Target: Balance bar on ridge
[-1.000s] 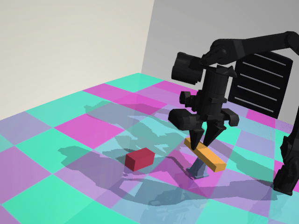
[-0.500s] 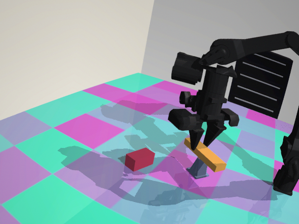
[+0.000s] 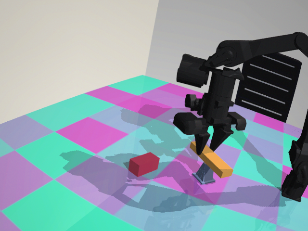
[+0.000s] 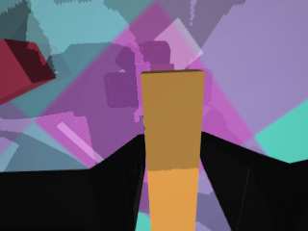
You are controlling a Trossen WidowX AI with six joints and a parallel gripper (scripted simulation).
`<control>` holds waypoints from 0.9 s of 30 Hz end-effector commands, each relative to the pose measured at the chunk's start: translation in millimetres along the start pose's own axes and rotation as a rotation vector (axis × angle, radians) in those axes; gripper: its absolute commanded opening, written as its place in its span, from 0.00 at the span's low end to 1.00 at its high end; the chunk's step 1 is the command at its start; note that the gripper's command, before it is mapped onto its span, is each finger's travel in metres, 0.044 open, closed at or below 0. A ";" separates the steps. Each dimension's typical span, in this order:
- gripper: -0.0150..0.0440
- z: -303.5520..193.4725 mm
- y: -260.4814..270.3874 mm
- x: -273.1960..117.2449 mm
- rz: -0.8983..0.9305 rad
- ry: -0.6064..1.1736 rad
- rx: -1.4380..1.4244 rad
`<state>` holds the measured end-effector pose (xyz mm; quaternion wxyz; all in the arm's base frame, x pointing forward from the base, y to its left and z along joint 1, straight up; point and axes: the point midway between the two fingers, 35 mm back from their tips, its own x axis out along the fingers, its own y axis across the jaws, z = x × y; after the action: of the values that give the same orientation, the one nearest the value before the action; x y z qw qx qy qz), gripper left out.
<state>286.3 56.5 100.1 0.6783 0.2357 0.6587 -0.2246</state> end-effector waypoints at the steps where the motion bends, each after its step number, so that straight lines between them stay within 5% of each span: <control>1: 0.54 0.0 0.0 0.0 0.000 0.000 0.000; 27: 0.57 0.0 0.0 0.0 0.000 0.000 0.000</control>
<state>286.3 56.5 100.1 0.6783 0.2357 0.6587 -0.2247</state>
